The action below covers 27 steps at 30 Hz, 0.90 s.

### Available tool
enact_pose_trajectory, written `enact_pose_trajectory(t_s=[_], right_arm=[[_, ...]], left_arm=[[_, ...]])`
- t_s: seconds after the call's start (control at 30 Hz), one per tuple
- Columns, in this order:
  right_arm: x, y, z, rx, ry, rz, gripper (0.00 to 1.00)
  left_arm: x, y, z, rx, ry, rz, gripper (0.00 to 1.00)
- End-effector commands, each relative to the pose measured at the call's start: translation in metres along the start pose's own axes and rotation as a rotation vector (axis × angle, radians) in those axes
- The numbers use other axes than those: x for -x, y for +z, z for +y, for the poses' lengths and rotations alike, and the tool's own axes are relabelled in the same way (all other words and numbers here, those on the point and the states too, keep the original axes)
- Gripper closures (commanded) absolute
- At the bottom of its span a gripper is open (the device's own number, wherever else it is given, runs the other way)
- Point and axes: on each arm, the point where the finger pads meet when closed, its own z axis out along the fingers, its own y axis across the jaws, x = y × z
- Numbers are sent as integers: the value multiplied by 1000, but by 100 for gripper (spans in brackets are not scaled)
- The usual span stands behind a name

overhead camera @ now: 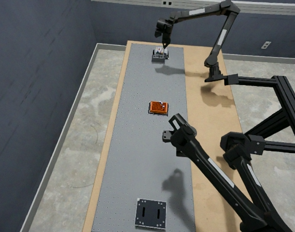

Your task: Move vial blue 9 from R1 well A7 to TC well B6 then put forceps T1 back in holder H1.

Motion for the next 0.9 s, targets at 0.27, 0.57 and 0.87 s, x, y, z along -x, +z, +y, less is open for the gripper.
enact_pose_trajectory(t_s=[0.27, 0.57, 0.87], right_arm=[[10, -31, -10, -2, 38, -25, 77], [12, -38, -8, 0, 33, -21, 77], [-4, -37, 36, 12, 12, 75, 77]], left_arm=[[6, -5, 2, -3, -15, -6, 0], [6, -5, 2, -3, -15, -6, 0], [6, -5, 2, -3, -15, -6, 0]])
